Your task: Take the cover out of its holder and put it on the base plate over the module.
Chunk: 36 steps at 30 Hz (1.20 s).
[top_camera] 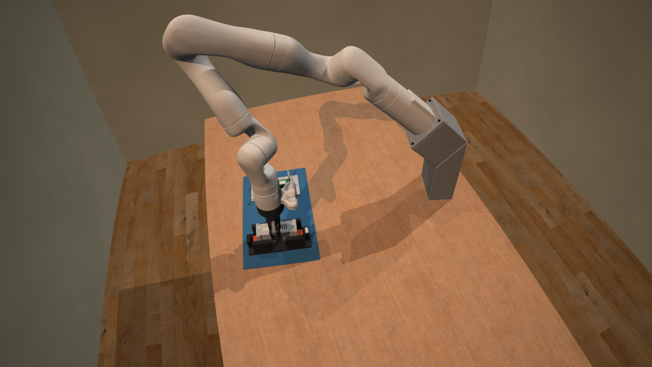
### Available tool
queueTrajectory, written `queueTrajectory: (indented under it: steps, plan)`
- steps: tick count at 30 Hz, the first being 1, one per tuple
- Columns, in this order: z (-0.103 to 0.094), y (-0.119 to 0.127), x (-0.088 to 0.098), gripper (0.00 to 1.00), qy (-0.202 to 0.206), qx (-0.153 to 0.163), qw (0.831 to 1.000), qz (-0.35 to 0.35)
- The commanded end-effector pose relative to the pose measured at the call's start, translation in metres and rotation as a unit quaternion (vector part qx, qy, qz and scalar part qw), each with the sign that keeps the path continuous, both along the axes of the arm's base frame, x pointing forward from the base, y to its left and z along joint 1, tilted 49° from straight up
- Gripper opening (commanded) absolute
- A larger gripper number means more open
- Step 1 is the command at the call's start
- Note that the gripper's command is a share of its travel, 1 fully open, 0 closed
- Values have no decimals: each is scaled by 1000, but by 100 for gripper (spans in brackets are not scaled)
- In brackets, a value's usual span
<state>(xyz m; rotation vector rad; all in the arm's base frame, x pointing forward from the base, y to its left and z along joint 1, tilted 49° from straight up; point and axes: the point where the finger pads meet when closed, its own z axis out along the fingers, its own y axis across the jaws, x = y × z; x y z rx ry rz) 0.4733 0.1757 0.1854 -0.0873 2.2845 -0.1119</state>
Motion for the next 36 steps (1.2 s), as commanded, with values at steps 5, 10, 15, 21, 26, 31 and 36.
queueTrajectory:
  steps: [5,10,15,21,26,31,36]
  plan:
    - [11,1,-12,0,-2,3,1000,2]
    - [12,1,-14,0,-1,2,1000,2]
    - [22,2,-25,0,-1,2,1000,2]
    - [30,2,-34,0,-1,2,1000,2]
    - [30,2,-34,0,-1,2,1000,2]
    - [28,1,-34,1,0,1,1000,1]
    - [28,1,-34,1,0,1,1000,1]
